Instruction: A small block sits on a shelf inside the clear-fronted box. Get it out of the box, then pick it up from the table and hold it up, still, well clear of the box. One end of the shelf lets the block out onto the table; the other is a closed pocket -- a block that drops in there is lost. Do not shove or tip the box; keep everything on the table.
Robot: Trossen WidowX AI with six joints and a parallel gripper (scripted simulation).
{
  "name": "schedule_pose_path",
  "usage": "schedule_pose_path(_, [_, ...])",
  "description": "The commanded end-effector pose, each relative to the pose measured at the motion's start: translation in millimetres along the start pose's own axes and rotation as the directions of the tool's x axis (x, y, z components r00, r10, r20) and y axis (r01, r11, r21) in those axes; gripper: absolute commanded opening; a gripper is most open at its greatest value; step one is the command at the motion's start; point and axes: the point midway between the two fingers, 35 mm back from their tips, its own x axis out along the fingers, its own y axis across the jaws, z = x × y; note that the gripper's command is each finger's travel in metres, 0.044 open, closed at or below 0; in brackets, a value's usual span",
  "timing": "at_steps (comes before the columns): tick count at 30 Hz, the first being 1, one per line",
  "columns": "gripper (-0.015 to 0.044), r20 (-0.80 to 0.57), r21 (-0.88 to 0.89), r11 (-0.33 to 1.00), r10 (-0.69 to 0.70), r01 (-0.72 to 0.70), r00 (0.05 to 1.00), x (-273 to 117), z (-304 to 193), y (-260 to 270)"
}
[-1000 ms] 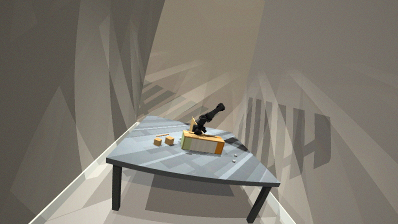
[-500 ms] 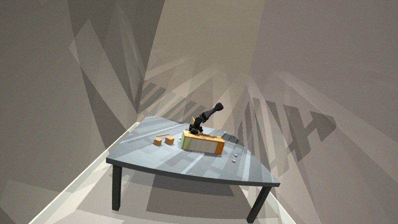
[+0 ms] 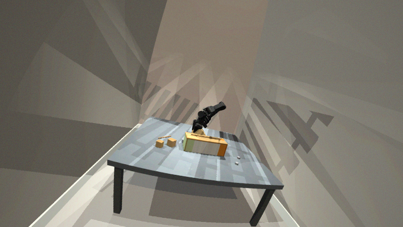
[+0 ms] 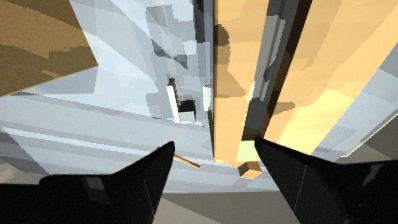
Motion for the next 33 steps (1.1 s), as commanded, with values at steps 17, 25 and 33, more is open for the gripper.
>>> schedule_pose_path(17, [0.0285,0.112,0.987,-0.102,-0.104,-0.122,0.988,4,-26,17])
schedule_pose_path(25, [0.0285,0.152,0.831,-0.516,-0.147,-0.207,0.977,6,-34,21])
schedule_pose_path(33, [0.0285,0.184,0.513,-0.819,-0.188,-0.258,0.965,6,-40,24])
